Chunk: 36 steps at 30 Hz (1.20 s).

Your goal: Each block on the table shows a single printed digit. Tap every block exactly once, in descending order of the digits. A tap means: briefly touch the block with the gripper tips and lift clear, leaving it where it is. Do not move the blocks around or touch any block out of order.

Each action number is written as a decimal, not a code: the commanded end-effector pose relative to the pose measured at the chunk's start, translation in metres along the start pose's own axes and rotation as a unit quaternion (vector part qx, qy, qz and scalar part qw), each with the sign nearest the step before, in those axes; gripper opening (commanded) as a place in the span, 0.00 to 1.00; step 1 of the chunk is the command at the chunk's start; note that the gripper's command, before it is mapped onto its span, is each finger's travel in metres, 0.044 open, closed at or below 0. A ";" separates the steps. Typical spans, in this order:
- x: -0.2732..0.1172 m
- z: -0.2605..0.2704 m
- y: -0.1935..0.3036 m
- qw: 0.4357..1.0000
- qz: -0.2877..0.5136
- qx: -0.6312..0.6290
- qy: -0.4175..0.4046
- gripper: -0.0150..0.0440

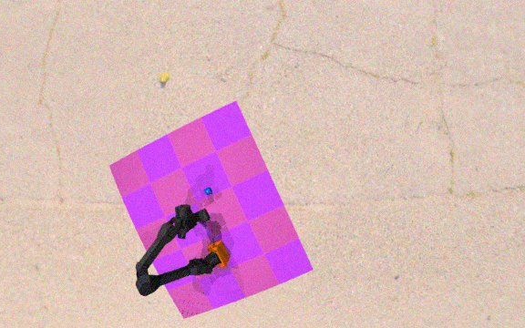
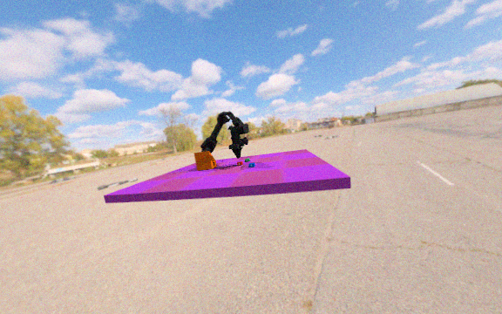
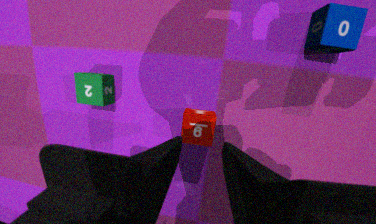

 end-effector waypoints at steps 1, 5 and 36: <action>0.003 0.000 0.002 1.000 0.002 0.006 -0.004 0.29; 0.003 0.000 0.002 1.000 0.002 0.006 -0.004 0.29; 0.034 0.001 0.003 1.000 0.002 0.006 -0.004 0.29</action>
Point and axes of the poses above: the point midway between the two fingers, 35 mm back from their tips, its own x axis out along the fingers, its own z axis across the jaws, y = z × x, the point moved 5 cm from there along -x, back along the fingers, and after that the axes turned 1 degree about -x, right-handed, at the moved point
